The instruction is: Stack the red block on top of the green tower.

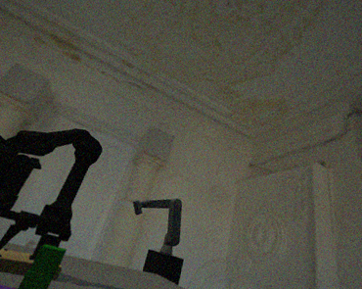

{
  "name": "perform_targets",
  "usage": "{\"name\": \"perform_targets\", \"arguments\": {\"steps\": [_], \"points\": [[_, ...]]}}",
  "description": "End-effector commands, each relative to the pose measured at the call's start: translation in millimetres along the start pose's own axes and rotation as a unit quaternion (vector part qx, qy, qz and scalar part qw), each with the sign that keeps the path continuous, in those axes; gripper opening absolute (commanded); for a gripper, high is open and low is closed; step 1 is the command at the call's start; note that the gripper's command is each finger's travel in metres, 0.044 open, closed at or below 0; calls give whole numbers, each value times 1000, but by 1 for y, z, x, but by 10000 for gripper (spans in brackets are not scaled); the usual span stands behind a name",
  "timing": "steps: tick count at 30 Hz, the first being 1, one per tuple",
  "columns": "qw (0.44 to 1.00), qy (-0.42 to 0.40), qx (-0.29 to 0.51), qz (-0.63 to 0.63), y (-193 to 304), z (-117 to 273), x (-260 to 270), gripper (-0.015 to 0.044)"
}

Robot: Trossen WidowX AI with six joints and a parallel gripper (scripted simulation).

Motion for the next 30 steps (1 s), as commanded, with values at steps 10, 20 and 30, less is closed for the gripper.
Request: {"name": "perform_targets", "arguments": {"steps": [10, 20, 30], "points": [[1000, 1, 3, 2, 1, -23, 0, 440], [1000, 1, 3, 2, 2, -34, 1, 440], [1000, 1, 3, 2, 2, -34, 1, 440]]}}
Point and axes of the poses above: the point midway between the two fingers, 35 mm back from their tips, its own z axis back along the fingers, its own x axis across the jaws, y = z × x, the point moved 10 cm from there along z, back along the fingers, and after that the axes turned 8 degrees about z, right-handed, at the moved point
